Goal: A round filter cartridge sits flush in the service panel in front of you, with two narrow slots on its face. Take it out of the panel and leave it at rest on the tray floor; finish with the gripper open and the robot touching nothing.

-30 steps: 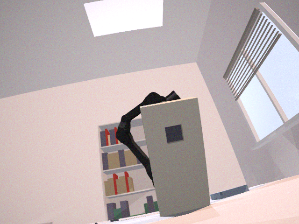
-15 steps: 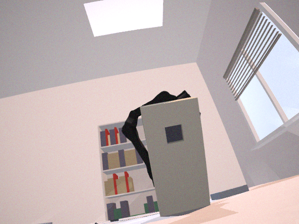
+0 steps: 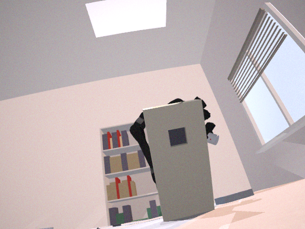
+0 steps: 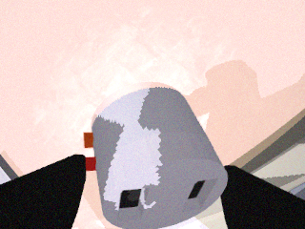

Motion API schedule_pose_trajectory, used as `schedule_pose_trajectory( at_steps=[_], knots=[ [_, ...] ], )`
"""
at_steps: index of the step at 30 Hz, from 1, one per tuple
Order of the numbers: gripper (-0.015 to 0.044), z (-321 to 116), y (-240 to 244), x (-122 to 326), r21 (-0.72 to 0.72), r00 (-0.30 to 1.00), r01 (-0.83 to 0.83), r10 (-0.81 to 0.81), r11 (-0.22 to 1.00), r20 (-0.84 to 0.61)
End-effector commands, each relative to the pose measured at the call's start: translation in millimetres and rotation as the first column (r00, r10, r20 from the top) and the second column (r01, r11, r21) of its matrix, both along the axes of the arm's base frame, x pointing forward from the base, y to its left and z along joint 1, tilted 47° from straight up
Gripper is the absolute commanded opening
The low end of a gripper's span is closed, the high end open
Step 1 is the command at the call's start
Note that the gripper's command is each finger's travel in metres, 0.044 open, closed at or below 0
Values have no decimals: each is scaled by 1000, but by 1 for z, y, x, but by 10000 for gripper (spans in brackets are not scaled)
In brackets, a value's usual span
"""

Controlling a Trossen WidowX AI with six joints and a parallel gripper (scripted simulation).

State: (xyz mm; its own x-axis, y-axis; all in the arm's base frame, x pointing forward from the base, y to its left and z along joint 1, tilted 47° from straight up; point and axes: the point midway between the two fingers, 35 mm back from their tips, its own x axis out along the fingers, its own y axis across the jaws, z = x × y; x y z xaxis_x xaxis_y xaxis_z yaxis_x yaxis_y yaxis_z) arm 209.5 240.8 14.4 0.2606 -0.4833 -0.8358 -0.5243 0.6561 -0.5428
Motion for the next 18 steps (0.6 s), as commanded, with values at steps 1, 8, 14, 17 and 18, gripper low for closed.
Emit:
schedule_pose_trajectory(
  at_steps=[1, 8, 14, 17, 18],
  knots=[
    [0, -24, 21, -21, 52, 978, -154, 159, 987, -135],
    [0, -52, 47, -50, 155, 883, -348, 379, 925, -279],
    [0, -53, 47, -51, 159, 879, -352, 384, 922, -282],
    [0, -54, 47, -52, 160, 877, -354, 387, 921, -284],
    [0, -56, 48, -55, 165, 872, -360, 394, 918, -290]
  ],
)
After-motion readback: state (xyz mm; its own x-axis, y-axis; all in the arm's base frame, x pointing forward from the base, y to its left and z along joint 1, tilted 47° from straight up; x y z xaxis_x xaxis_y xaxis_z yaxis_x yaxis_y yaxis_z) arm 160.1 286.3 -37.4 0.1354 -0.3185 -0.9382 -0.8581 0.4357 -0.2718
